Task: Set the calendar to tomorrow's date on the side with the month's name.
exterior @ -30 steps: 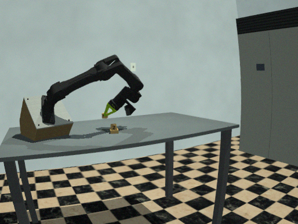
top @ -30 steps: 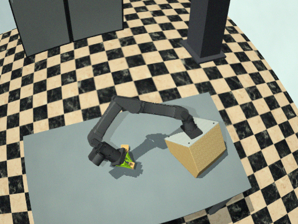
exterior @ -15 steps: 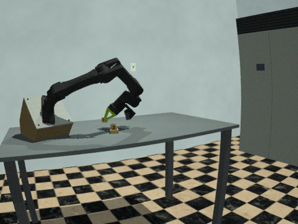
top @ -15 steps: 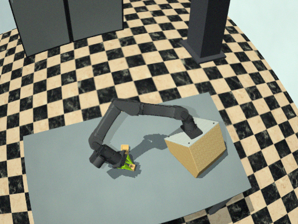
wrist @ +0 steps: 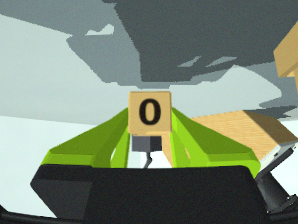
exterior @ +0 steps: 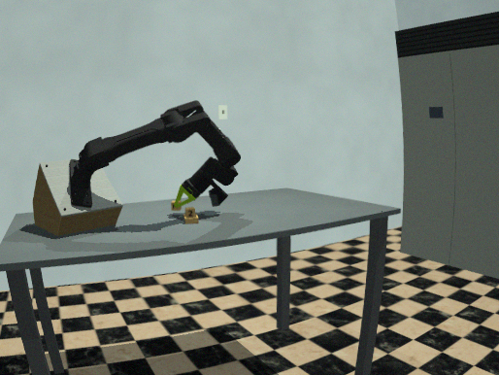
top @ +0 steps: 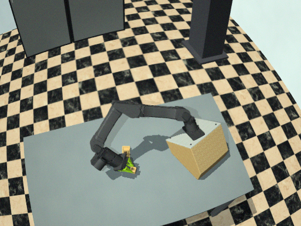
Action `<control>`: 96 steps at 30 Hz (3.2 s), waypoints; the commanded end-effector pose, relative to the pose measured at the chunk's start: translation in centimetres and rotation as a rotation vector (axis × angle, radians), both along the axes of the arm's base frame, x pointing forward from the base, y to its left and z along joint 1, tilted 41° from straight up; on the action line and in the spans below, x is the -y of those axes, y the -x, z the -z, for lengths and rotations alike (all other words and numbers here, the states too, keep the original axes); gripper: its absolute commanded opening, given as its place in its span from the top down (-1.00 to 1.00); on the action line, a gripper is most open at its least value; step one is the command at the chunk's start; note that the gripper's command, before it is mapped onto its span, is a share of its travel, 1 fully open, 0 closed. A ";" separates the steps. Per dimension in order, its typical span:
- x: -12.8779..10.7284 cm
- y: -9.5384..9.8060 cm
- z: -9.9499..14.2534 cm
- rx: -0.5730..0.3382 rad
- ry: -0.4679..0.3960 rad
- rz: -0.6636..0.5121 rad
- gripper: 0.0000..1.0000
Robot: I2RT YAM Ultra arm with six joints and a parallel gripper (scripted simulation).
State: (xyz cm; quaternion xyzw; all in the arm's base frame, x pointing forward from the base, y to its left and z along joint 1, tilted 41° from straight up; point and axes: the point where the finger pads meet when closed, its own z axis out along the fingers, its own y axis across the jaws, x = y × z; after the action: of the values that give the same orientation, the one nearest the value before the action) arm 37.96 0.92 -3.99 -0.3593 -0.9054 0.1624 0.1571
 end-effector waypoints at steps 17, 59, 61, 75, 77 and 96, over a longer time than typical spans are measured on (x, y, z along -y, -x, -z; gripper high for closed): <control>-0.3 -1.3 0.3 0.031 -0.013 -0.034 0.49; -0.3 -1.5 -0.2 0.045 -0.014 -0.034 0.49; -0.3 -1.5 -0.2 0.045 -0.014 -0.034 0.49; -0.3 -1.5 -0.2 0.045 -0.014 -0.034 0.49; -0.3 -1.5 -0.2 0.045 -0.014 -0.034 0.49; -0.3 -1.5 -0.2 0.044 -0.014 -0.034 0.49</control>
State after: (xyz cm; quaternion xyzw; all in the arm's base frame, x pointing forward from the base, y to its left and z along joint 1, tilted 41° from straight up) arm 38.16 0.12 -4.96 -0.3568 -0.9060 0.1625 0.1596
